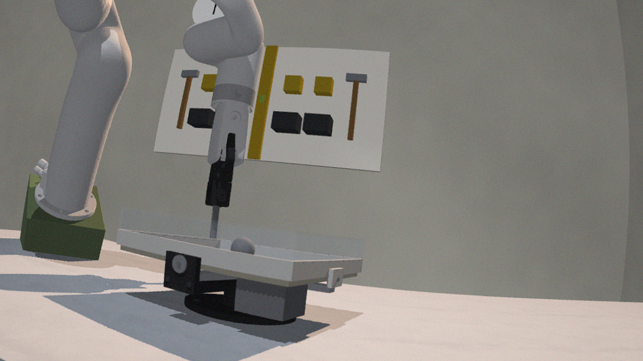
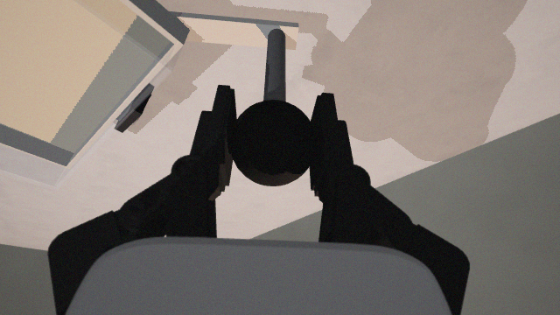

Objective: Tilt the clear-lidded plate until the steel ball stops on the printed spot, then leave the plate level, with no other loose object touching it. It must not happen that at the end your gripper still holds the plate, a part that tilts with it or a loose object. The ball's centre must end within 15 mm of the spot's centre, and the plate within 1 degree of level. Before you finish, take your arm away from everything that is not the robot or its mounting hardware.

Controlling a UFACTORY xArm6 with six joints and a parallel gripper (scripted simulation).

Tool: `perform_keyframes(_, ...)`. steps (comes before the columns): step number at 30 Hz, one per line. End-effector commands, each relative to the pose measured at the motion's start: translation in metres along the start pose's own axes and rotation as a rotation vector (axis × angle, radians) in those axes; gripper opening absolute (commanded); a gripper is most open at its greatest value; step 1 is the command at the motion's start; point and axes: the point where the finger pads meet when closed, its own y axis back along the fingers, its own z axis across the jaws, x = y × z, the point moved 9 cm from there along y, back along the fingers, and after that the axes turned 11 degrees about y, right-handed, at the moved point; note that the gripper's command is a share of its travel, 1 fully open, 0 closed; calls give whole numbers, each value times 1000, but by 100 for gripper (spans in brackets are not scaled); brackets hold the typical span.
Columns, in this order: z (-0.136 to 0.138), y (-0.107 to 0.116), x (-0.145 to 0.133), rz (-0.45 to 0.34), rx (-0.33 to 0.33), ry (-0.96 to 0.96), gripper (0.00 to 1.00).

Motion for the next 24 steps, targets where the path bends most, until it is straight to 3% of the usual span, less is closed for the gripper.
perform_keyframes(1,0,0,0,0,-1,-1,0)
perform_keyframes(24,0,0,-1,0,-1,-1,0)
